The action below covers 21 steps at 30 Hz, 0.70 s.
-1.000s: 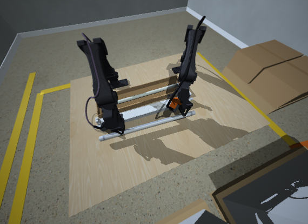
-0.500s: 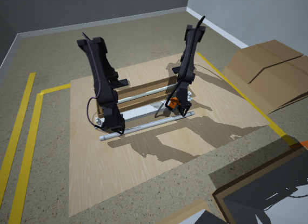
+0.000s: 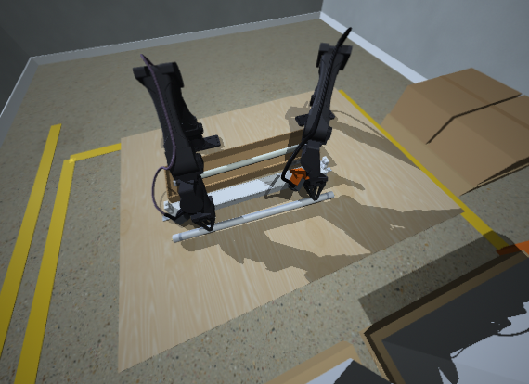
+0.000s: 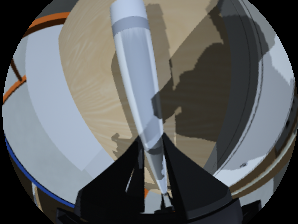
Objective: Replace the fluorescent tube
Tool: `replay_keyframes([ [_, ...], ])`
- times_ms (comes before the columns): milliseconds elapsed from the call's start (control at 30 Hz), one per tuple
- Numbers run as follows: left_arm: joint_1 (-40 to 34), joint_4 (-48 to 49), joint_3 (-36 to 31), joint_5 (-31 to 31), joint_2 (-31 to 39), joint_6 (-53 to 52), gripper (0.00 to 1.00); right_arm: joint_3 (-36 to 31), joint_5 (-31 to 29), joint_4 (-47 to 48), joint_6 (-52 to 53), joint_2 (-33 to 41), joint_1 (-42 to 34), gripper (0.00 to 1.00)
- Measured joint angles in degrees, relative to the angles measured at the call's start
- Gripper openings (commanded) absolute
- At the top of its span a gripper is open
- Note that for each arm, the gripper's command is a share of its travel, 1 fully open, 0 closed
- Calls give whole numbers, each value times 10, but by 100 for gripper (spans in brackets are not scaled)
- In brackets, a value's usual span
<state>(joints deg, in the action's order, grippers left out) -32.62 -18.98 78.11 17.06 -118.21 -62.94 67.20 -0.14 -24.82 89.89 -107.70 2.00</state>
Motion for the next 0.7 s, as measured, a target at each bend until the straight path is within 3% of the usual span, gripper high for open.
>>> replay_keyframes([
  [700, -14, 143, -90, 37, 8, -9, 11, -96, -3, 139, 0, 25, -1, 11],
])
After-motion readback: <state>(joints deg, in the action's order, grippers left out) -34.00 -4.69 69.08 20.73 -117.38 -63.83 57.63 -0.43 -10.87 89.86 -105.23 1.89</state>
